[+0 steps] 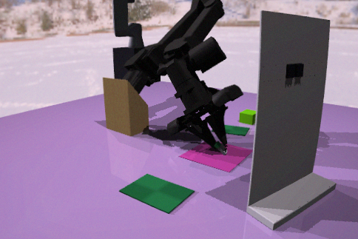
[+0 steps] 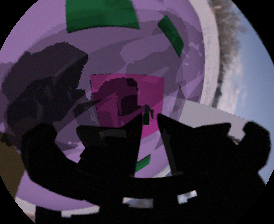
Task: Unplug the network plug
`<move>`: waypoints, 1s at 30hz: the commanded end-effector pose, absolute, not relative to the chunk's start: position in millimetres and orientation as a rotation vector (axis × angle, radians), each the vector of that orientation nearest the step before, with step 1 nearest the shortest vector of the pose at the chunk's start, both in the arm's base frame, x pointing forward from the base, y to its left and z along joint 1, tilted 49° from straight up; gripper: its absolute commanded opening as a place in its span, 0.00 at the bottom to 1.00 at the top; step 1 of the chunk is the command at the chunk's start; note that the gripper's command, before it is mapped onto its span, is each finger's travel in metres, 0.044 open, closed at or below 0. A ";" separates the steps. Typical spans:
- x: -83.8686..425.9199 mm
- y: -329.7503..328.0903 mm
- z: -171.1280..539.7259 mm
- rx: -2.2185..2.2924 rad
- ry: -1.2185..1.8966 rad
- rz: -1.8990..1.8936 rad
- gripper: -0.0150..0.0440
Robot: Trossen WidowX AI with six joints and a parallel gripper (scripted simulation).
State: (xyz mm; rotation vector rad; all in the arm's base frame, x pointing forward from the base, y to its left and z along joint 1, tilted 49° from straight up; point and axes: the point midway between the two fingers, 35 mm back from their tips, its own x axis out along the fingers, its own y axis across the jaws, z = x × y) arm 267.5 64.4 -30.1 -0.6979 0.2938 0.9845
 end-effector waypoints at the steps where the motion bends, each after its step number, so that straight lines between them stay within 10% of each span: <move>1: 267.3 64.5 -30.1 -0.698 0.294 0.986 0.52; 30: 255.1 48.1 -18.9 -0.698 0.299 0.987 0.52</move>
